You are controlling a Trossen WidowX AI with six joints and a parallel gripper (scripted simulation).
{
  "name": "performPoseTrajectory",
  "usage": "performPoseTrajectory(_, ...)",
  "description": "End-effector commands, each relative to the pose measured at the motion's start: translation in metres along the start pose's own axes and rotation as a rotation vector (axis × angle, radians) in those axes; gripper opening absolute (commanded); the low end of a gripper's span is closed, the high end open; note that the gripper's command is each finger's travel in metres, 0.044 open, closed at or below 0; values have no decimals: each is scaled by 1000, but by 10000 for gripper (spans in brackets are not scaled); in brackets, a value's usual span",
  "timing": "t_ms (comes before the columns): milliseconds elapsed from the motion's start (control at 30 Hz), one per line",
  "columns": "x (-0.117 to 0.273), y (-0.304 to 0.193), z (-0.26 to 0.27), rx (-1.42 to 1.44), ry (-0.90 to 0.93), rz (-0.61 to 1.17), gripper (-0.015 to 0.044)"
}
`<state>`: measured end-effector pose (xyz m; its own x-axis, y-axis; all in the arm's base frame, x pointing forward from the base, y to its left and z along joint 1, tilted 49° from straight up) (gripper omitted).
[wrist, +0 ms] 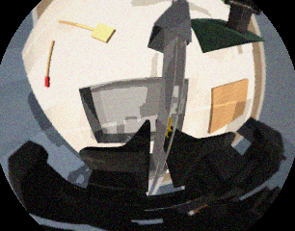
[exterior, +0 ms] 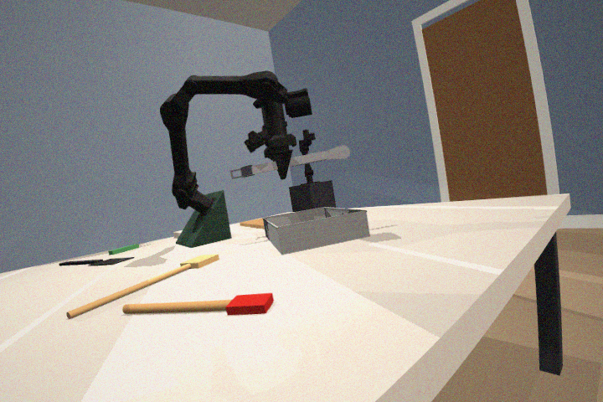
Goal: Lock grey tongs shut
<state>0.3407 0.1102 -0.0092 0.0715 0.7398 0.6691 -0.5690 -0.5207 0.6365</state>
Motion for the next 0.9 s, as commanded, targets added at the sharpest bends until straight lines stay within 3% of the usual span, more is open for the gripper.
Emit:
performPoseTrajectory(0, 9, -23, -32, 125, 2, 25, -150)
performPoseTrajectory(733, 7, -87, -210, 697, -1, 19, -150)
performPoseTrajectory(867, 5, -88, -223, 734, -1, 15, -150)
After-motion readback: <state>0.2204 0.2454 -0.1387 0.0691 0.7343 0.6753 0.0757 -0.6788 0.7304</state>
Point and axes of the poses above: the point midway between the two fingers, 35 mm back from their tips, its own x axis back along the fingers, its own z axis across the jaws, y = z × x, the point moved 2 cm from there along x, back along the fingers, and after that the axes turned 5 degrees about -x, right-handed, at the moved point
